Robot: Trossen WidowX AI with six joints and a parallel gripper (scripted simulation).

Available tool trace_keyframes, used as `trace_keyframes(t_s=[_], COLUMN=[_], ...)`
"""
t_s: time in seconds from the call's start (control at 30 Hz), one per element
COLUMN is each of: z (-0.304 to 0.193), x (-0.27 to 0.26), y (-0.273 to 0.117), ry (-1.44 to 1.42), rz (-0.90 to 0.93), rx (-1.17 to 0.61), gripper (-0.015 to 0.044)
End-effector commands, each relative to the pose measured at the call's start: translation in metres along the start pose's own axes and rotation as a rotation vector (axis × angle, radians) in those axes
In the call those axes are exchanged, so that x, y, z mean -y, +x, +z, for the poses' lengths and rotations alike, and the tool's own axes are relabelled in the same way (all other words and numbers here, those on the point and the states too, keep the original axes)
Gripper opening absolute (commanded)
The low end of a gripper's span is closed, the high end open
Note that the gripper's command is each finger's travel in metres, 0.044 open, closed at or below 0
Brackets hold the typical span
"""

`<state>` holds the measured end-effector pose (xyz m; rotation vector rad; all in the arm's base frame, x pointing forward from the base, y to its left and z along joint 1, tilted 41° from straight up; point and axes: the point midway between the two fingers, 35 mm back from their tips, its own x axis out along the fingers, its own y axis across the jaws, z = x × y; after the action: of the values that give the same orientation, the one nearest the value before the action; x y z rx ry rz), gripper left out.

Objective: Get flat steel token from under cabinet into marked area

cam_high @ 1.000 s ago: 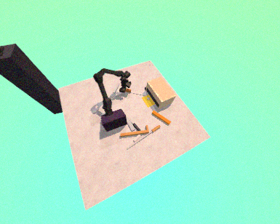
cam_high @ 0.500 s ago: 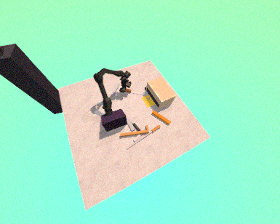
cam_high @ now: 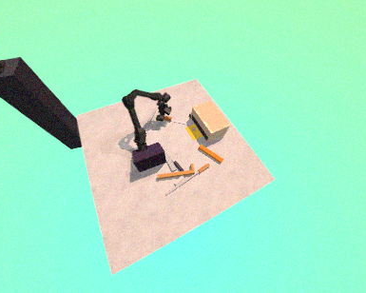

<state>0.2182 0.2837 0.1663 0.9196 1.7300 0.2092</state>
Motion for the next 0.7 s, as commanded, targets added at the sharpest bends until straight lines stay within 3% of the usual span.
trace_keyframes(t_s=[0.0,0.03,0.2,0.47,0.57,0.67], z=[0.0016,0.0018,0.0001,0.0001,0.0001,-0.0002], x=[0.0003,0.0003,-0.0002,-0.0002,-0.0002,-0.0002], y=[0.0027,0.0032,0.0006,0.0006,0.0006,0.0006], ry=[0.005,0.005,0.000,0.000,0.000,-0.002], rz=[-0.001,0.000,0.002,0.002,0.002,0.001], rx=[0.004,0.004,0.000,0.000,0.000,0.000], gripper=[0.0270,0.0270,0.0139,0.0085,0.0006,0.0000])
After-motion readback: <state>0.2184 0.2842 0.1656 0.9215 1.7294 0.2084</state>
